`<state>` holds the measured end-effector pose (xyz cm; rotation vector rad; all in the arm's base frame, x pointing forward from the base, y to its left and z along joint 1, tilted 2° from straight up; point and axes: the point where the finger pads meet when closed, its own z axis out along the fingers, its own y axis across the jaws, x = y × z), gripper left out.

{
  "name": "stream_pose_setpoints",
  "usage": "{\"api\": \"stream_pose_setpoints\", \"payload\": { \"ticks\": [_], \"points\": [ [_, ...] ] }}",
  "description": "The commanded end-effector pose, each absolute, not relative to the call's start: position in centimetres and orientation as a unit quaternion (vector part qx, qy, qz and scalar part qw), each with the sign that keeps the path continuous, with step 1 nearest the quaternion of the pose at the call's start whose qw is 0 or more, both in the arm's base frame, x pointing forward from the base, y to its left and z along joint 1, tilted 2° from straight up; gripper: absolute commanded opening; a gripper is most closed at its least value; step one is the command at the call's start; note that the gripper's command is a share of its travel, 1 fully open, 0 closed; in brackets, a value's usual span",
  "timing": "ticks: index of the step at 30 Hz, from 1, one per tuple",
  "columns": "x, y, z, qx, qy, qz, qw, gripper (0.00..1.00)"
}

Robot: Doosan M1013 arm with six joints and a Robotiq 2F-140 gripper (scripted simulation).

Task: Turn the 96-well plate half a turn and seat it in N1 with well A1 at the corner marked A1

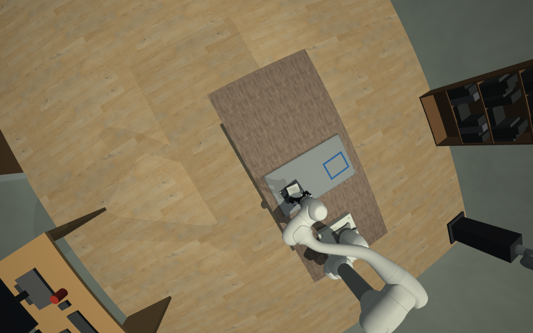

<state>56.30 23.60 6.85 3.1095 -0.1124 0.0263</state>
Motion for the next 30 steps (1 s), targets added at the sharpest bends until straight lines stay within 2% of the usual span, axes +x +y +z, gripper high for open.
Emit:
{"api": "stream_pose_setpoints", "payload": {
  "ticks": [1, 25, 30],
  "points": [
    [56.32, 23.73, 6.68, 0.999, -0.041, 0.006, 0.016, 0.00],
    [56.32, 23.73, 6.68, 0.999, -0.041, 0.006, 0.016, 0.00],
    [56.24, 23.76, 6.68, 0.999, 0.043, 0.004, 0.016, 0.00]
  ]
}}
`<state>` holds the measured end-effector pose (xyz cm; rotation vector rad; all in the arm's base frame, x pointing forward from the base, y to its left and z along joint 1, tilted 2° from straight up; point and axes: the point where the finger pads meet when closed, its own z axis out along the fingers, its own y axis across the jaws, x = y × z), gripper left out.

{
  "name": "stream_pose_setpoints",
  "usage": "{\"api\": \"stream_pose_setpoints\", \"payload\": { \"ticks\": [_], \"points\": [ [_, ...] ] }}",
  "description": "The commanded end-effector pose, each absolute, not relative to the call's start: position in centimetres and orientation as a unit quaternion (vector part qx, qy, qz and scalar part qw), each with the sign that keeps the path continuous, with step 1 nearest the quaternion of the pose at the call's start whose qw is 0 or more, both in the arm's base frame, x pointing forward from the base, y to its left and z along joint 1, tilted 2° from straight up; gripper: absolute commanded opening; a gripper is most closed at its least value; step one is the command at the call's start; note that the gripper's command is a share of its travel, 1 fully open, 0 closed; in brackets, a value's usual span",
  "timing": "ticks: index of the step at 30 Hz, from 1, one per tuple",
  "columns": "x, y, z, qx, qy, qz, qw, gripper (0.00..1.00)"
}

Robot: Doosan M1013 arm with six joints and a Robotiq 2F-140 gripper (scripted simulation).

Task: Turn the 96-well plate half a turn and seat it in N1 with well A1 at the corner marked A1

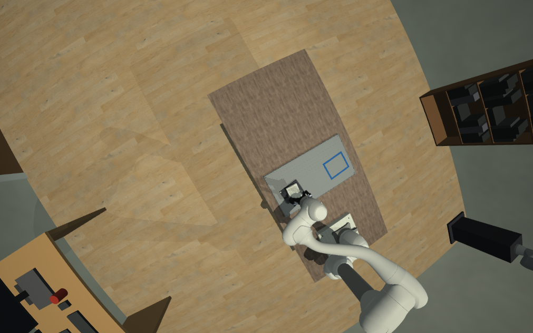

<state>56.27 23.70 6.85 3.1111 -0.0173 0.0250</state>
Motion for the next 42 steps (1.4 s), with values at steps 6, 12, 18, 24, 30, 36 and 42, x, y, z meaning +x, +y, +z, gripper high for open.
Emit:
{"api": "stream_pose_setpoints", "payload": {
  "ticks": [6, 12, 18, 24, 30, 36, 42],
  "points": [
    [56.17, 23.74, 6.68, 0.990, 0.142, 0.003, 0.016, 0.00],
    [56.12, 23.69, 6.68, 0.978, 0.208, 0.002, 0.016, 0.00],
    [56.06, 23.62, 6.68, 0.952, 0.304, 0.000, 0.017, 0.00],
    [56.02, 23.55, 6.68, 0.924, 0.383, -0.001, 0.016, 0.00],
    [55.98, 23.48, 6.69, 0.889, 0.458, -0.003, 0.016, 0.00],
    [55.95, 23.39, 6.69, 0.838, 0.545, -0.004, 0.016, 0.00],
    [55.96, 23.33, 6.69, 0.800, 0.599, -0.005, 0.016, 0.00]
  ]
}}
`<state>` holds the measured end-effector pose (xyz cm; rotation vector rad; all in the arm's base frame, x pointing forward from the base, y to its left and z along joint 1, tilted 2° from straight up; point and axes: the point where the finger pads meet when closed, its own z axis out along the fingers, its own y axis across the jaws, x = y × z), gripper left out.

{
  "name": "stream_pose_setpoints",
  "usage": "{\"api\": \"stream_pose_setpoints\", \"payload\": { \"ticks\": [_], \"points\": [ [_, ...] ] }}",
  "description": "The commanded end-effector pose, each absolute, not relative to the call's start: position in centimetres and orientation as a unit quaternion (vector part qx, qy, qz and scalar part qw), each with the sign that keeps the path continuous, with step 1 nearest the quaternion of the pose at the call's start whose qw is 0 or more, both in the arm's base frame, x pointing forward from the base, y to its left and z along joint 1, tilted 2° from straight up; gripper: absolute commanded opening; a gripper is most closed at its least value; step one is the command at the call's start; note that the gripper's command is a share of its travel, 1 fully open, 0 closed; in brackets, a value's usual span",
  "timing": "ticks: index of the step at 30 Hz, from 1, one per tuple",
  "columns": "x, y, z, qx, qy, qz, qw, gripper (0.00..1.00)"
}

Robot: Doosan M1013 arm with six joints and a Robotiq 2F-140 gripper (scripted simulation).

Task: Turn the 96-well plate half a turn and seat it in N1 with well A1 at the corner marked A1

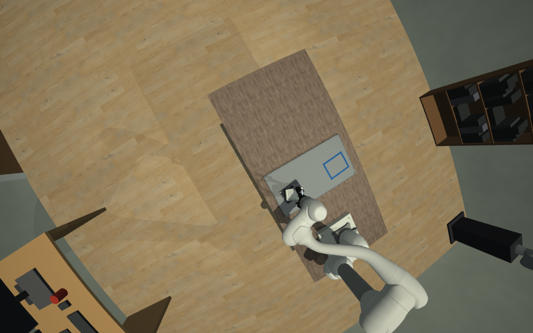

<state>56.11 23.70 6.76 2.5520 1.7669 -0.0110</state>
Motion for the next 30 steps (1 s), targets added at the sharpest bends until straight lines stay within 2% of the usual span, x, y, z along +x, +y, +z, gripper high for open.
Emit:
{"api": "stream_pose_setpoints", "payload": {
  "ticks": [1, 13, 30],
  "points": [
    [55.96, 23.32, 6.69, 0.790, 0.613, -0.006, 0.016, 0.00],
    [56.03, 23.22, 6.69, 0.653, 0.757, -0.009, 0.014, 0.00],
    [56.11, 23.28, 6.69, 0.650, 0.760, -0.009, 0.014, 0.00]
  ]
}}
